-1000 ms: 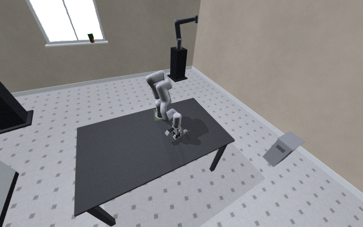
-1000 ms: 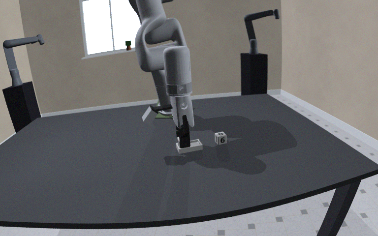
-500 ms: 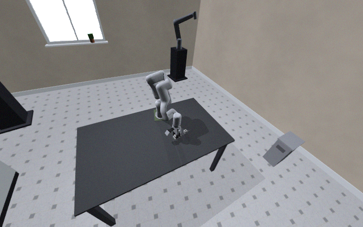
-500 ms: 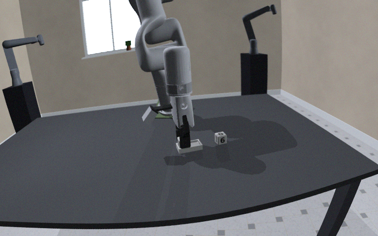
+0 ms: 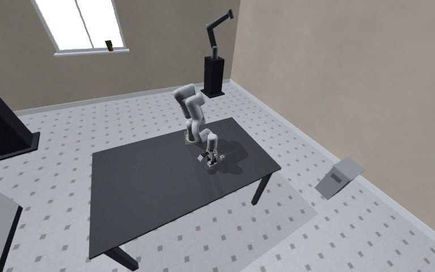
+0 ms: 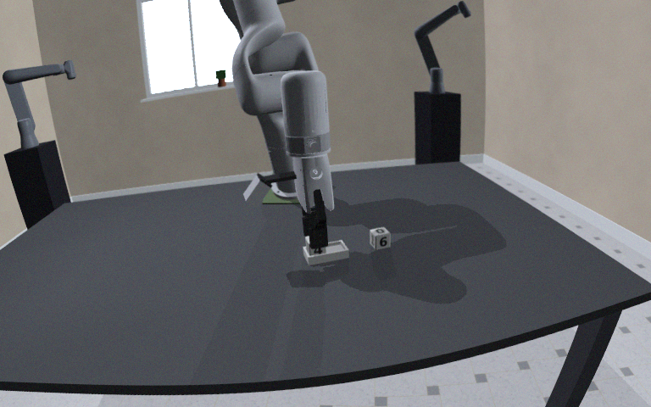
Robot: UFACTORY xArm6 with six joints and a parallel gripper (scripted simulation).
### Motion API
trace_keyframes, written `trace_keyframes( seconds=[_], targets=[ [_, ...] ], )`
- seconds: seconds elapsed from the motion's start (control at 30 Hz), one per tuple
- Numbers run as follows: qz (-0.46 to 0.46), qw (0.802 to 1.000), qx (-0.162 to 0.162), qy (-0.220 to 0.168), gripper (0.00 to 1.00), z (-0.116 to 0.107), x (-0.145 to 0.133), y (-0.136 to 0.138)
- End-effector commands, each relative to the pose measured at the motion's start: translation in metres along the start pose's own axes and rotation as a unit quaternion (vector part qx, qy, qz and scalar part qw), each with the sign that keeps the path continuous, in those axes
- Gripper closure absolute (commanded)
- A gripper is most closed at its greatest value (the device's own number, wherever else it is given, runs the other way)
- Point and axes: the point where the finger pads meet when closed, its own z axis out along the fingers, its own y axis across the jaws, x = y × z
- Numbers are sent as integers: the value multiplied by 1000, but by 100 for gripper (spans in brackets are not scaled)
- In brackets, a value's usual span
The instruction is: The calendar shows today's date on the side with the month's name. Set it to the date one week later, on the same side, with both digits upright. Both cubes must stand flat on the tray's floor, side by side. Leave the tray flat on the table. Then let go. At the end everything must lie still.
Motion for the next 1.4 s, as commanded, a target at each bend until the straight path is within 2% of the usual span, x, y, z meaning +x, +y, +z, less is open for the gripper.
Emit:
trace_keyframes(
  seconds=[0.0,0.37,0.57,0.6,1.37],
  targets=[
    [0,1000,1,0,51,-28,0,-1],
    [0,1000,1,0,51,-70,0,0],
    [0,1000,1,0,51,-75,0,0],
    [0,1000,1,0,0,-75,0,0],
    [0,1000,1,0,0,-75,0,0]
  ],
)
